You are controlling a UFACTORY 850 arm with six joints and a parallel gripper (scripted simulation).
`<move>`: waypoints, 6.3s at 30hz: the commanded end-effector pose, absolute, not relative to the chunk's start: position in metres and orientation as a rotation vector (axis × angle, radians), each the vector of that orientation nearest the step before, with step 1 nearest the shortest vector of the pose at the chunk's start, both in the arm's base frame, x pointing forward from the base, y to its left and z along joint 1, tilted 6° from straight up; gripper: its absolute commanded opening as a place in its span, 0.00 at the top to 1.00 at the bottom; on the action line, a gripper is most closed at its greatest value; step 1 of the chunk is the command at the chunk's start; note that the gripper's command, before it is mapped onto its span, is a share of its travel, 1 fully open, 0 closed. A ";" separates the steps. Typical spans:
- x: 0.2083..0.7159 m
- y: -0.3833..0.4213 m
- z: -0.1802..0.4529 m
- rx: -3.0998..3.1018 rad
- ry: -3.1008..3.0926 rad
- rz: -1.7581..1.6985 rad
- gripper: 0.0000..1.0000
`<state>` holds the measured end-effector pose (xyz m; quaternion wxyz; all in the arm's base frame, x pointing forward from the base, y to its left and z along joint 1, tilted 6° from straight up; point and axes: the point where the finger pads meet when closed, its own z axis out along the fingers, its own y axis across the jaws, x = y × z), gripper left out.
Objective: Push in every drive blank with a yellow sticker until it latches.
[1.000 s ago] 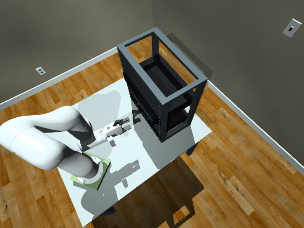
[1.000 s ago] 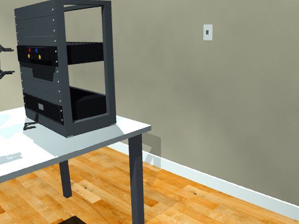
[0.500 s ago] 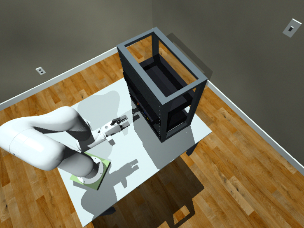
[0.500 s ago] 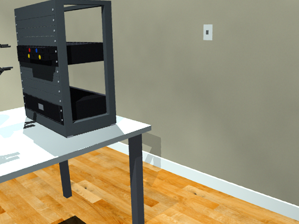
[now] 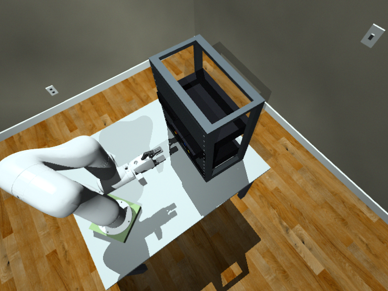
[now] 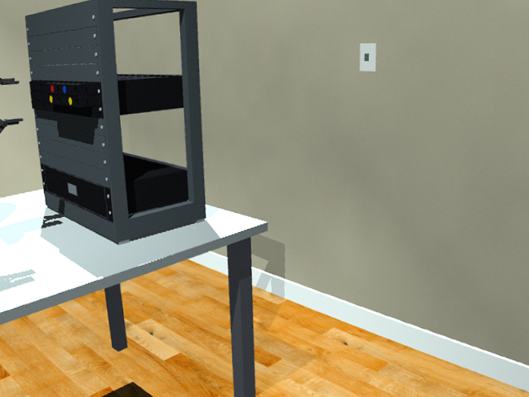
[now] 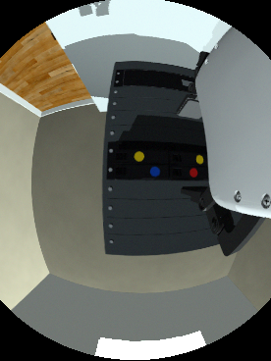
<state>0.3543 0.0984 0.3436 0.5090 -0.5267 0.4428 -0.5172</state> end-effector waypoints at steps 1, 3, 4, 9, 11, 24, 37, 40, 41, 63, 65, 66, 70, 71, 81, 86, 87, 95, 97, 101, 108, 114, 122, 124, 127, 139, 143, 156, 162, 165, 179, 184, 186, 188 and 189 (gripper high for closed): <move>0.353 0.101 0.347 -1.257 1.056 -1.237 0.00; 0.353 0.101 0.347 -1.257 1.056 -1.237 0.00; 0.353 0.101 0.347 -1.257 1.056 -1.237 0.00; 0.354 0.102 0.347 -1.257 1.056 -1.237 0.00; 0.354 0.102 0.347 -1.257 1.056 -1.237 0.00; 0.379 0.134 0.334 -1.257 1.057 -1.236 0.00; 0.413 0.177 0.317 -1.257 1.057 -1.236 0.00; 0.416 0.180 0.316 -1.257 1.057 -1.236 0.00; 0.416 0.181 0.315 -1.257 1.057 -1.236 0.00; 0.416 0.181 0.315 -1.257 1.057 -1.236 0.00; 0.416 0.181 0.315 -1.257 1.057 -1.236 0.00; 0.416 0.181 0.315 -1.257 1.057 -1.236 0.00; 0.416 0.181 0.315 -1.257 1.057 -1.236 0.00; 0.416 0.181 0.315 -1.257 1.057 -1.236 0.00; 0.416 0.181 0.315 -1.257 1.057 -1.236 0.00; 0.416 0.181 0.315 -1.257 1.057 -1.236 0.00; 0.416 0.181 0.315 -1.257 1.057 -1.236 0.00; 0.416 0.181 0.315 -1.257 1.057 -1.236 1.00; 0.416 0.181 0.315 -1.257 1.057 -1.236 1.00; 0.416 0.181 0.315 -1.257 1.057 -1.236 1.00; 0.416 0.181 0.315 -1.257 1.057 -1.236 1.00; 0.416 0.181 0.315 -1.257 1.057 -1.236 1.00; 0.416 0.181 0.315 -1.257 1.057 -1.236 1.00; 0.416 0.181 0.315 -1.257 1.057 -1.236 1.00; 0.416 0.181 0.315 -1.257 1.057 -1.236 1.00; 0.391 0.158 0.329 -1.257 1.057 -1.236 1.00; 0.391 0.158 0.329 -1.257 1.057 -1.236 1.00; 0.438 0.162 0.332 -1.257 1.057 -1.236 1.00; 0.443 0.162 0.332 -1.257 1.057 -1.236 1.00; 0.443 0.162 0.332 -1.257 1.057 -1.236 1.00; 0.452 0.163 0.333 -1.257 1.056 -1.236 1.00; 0.453 0.163 0.333 -1.257 1.056 -1.236 1.00; 0.453 0.163 0.333 -1.257 1.056 -1.236 1.00; 0.453 0.163 0.333 -1.257 1.056 -1.236 1.00; 0.453 0.163 0.333 -1.257 1.056 -1.236 1.00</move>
